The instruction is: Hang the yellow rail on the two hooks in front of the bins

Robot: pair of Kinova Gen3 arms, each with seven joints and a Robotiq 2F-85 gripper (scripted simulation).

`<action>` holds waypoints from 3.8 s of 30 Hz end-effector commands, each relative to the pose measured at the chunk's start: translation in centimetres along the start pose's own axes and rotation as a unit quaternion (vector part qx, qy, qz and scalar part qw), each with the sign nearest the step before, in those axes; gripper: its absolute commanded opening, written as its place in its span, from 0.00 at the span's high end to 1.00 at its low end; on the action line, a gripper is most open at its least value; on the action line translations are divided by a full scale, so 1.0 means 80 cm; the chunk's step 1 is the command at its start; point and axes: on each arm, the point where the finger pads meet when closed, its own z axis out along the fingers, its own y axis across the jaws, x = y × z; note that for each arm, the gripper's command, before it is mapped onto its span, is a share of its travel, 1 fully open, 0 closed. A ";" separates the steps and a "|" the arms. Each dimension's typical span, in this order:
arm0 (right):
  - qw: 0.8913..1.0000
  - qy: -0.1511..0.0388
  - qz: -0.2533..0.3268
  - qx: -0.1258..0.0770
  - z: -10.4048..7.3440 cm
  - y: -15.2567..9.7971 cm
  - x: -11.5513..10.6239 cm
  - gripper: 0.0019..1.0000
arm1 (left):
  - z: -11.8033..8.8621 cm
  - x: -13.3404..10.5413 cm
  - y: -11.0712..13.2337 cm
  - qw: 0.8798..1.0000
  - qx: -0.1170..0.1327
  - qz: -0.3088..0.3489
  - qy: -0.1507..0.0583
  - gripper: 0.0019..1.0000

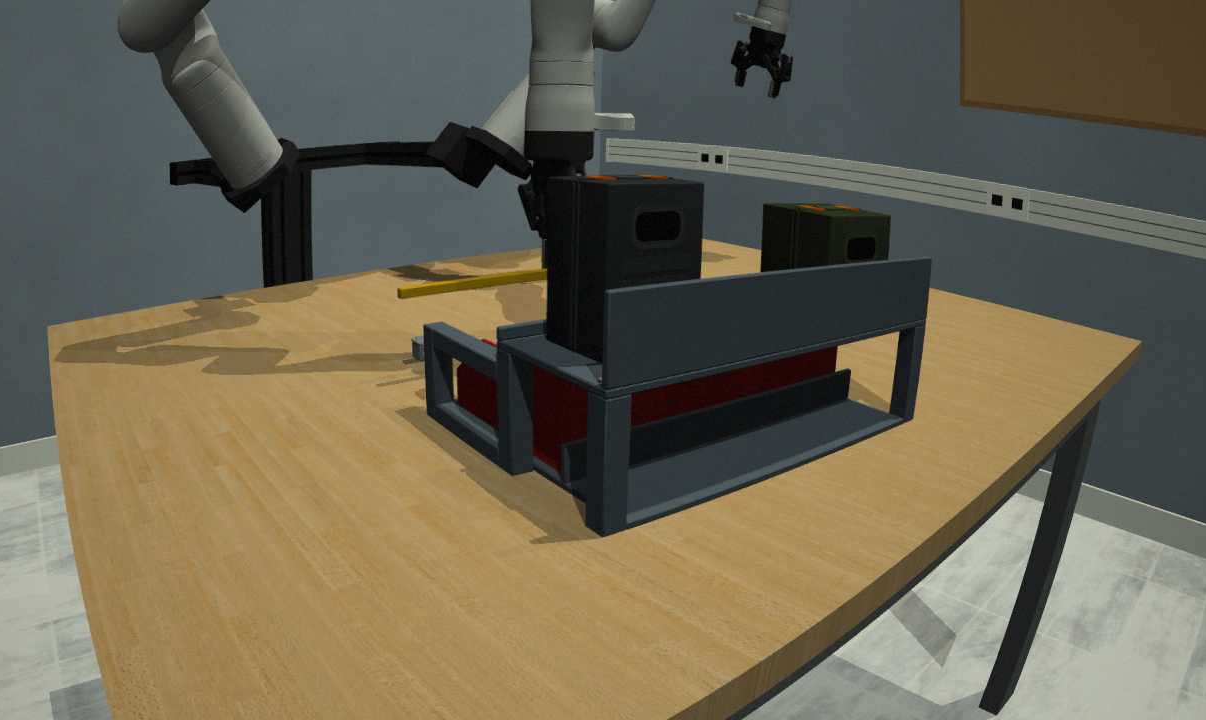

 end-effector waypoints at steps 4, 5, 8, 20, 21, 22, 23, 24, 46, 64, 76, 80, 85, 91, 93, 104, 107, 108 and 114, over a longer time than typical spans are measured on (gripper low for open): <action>1.000 0.001 -0.006 -0.004 -0.019 0.003 0.000 0.90 | 0.000 0.001 -0.002 1.000 -0.001 0.008 0.003 0.00; 1.000 0.001 -0.006 -0.004 -0.020 0.003 0.000 0.90 | 0.000 0.001 -0.002 1.000 -0.001 0.008 0.003 0.00; 1.000 0.001 -0.006 -0.004 -0.022 0.003 0.000 0.90 | 0.000 0.001 -0.002 1.000 -0.001 0.008 0.003 0.00; 1.000 0.000 -0.006 -0.005 -0.025 0.003 0.000 0.90 | 0.000 0.001 -0.002 1.000 -0.001 0.008 0.003 0.00; 1.000 0.000 -0.006 -0.005 -0.025 0.003 0.000 0.90 | 0.000 0.001 -0.002 1.000 -0.001 0.008 0.003 0.00; 1.000 0.000 -0.005 -0.005 -0.026 0.003 0.000 0.90 | 0.000 0.001 -0.002 1.000 -0.001 0.008 0.003 0.00; 1.000 0.000 -0.005 -0.005 -0.027 0.003 0.000 0.90 | 0.000 0.001 -0.002 1.000 -0.001 0.008 0.003 0.00; 1.000 0.000 -0.005 -0.005 -0.027 0.003 0.000 0.90 | 0.000 0.001 -0.002 1.000 -0.001 0.008 0.003 0.00; 1.000 -0.001 -0.001 -0.006 -0.030 0.003 -0.001 0.90 | 0.000 0.001 -0.002 1.000 -0.001 0.008 0.003 0.00; 1.000 -0.001 0.003 -0.005 -0.031 0.003 -0.001 0.90 | 0.000 0.001 -0.002 1.000 -0.001 0.008 0.003 0.00; 1.000 0.000 0.006 -0.004 -0.031 0.002 0.000 0.90 | 0.000 0.001 -0.002 1.000 -0.001 0.008 0.003 0.00; 1.000 0.000 0.007 -0.004 -0.031 0.002 0.000 0.90 | 0.000 0.001 -0.002 1.000 -0.001 0.008 0.003 0.00; 1.000 0.000 0.007 -0.004 -0.031 0.002 0.000 0.90 | 0.000 0.001 -0.002 1.000 -0.001 0.008 0.003 0.00; 1.000 0.000 0.009 -0.004 -0.031 0.001 0.000 0.90 | 0.000 0.001 -0.002 1.000 -0.001 0.008 0.003 0.00; 1.000 0.000 0.009 -0.004 -0.031 0.001 0.000 0.90 | 0.000 0.001 -0.002 1.000 -0.001 0.008 0.003 0.00; 1.000 0.001 0.010 -0.003 -0.031 0.001 0.000 0.90 | 0.000 0.001 -0.002 1.000 -0.001 0.008 0.003 0.00; 1.000 0.001 0.010 -0.003 -0.031 0.001 0.000 0.90 | 0.000 0.001 -0.002 1.000 -0.001 0.008 0.003 0.00; 1.000 0.001 0.010 -0.003 -0.031 0.001 0.000 0.90 | 0.000 0.001 -0.002 1.000 -0.001 0.008 0.003 0.00; 1.000 0.001 0.010 -0.003 -0.031 0.001 0.000 0.90 | 0.000 0.001 -0.002 1.000 -0.001 0.008 0.003 0.00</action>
